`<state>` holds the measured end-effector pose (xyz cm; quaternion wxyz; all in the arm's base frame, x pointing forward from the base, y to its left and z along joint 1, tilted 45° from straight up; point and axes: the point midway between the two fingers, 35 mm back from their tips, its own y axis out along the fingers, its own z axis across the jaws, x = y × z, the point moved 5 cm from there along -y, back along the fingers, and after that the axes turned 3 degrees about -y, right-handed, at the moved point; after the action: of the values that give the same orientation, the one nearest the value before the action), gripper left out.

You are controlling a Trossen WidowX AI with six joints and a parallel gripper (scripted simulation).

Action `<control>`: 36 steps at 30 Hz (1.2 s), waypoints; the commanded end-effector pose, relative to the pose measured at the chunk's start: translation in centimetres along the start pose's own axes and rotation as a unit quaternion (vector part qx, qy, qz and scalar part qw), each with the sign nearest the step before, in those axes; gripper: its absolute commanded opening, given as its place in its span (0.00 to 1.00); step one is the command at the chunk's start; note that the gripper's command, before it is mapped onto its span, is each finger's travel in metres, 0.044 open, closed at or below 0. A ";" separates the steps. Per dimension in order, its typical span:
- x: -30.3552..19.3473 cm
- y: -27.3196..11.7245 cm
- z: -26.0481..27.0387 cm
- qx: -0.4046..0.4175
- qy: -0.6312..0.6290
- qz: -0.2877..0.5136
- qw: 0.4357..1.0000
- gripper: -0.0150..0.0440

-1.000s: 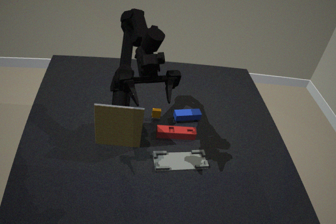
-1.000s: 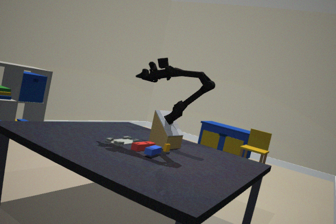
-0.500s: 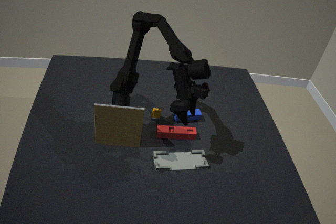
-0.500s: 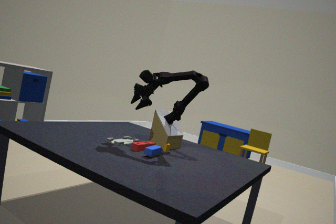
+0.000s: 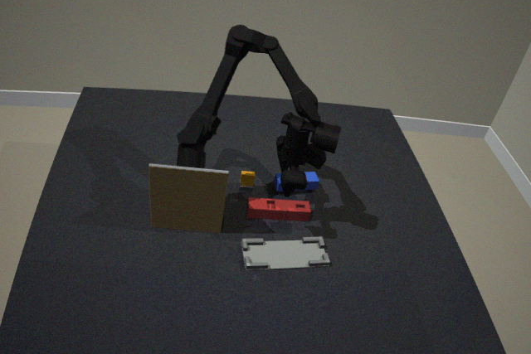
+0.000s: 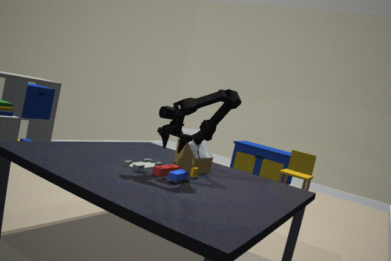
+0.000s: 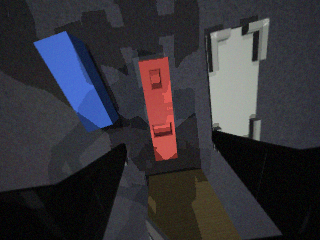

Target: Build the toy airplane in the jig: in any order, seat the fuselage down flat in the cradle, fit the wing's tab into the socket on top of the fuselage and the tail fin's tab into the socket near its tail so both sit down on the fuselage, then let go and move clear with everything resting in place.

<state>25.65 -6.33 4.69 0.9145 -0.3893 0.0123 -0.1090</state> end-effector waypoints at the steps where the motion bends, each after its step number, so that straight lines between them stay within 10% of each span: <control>1: 0.2 1.9 0.1 0.005 -0.003 0.002 1.000 1.00; 36: 0.1 10.2 0.3 0.007 -0.003 0.003 1.000 1.00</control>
<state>27.93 0.36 -1.91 0.9163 -0.3862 0.0021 -0.1065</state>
